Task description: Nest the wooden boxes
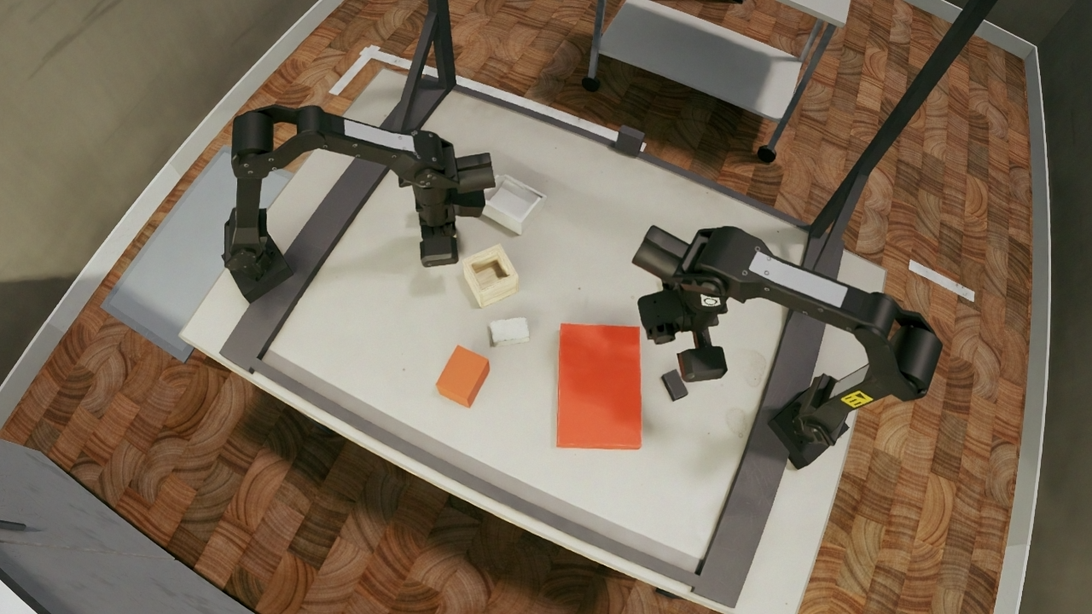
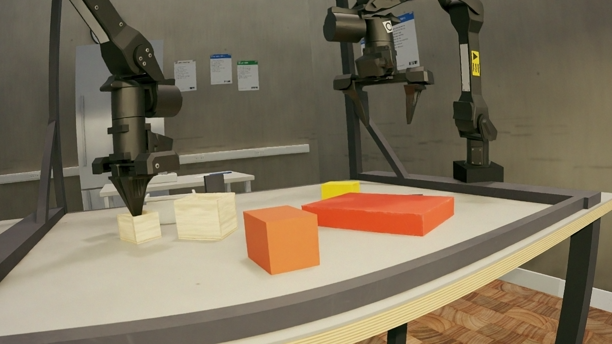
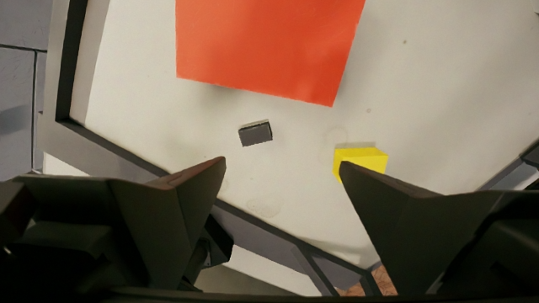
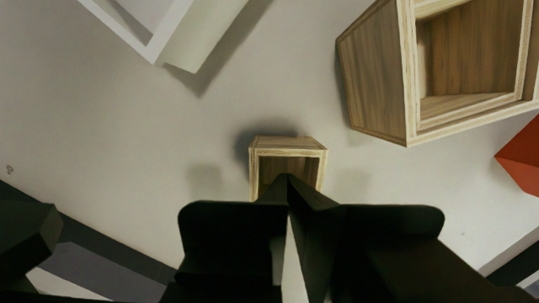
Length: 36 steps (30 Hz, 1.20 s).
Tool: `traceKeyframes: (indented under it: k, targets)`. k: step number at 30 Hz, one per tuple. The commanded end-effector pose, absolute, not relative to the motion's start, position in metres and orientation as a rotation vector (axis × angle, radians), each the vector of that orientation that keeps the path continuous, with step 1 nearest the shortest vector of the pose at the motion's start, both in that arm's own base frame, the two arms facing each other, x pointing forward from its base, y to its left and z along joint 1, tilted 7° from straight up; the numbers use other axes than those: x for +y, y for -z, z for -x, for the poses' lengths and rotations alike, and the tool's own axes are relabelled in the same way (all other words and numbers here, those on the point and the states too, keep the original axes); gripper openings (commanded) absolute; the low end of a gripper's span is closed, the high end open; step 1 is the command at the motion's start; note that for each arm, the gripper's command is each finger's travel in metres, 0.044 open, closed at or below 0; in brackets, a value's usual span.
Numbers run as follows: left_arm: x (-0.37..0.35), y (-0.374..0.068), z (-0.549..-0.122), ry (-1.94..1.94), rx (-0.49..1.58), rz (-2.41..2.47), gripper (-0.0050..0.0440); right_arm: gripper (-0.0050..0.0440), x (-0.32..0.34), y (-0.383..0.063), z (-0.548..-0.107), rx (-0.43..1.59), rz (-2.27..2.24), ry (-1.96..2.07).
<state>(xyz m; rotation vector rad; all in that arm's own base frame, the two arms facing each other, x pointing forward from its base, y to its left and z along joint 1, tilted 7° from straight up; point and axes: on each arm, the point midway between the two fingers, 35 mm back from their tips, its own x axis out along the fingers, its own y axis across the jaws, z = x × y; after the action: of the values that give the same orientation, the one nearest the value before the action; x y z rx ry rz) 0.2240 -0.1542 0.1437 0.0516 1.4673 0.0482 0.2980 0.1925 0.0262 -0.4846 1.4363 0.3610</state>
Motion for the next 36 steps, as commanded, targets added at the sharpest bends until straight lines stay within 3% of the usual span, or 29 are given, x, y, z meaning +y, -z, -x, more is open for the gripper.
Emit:
traceKeyframes:
  k: [1, 4, 5, 13, 28, 36]
  targets:
    - [-0.155, -0.149, -0.225, -0.043, 1.449, -0.040, 0.0400, -0.0050, 0.191, -0.019, -0.299, 1.443, 0.489, -0.359]
    - [-0.155, -0.149, -0.225, -0.043, 1.449, -0.040, 0.0400, -0.0050, 0.192, -0.020, -0.301, 1.436, 0.486, -0.360]
    - [-0.155, -0.149, -0.225, -0.043, 1.449, -0.040, 0.0400, 0.0024, 0.193, -0.020, -0.301, 1.435, 0.486, -0.361]
    - [-0.155, -0.149, -0.225, -0.043, 1.449, -0.040, 0.0400, 0.0207, 0.194, -0.025, -0.302, 1.422, 0.480, -0.362]
    - [-0.155, -0.149, -0.225, -0.043, 1.449, -0.040, 0.0400, 0.0207, 0.194, -0.025, -0.302, 1.422, 0.480, -0.362]
    - [-0.155, -0.149, -0.225, -0.043, 1.449, -0.040, 0.0400, 0.0207, 0.199, -0.057, -0.303, 1.400, 0.471, -0.364]
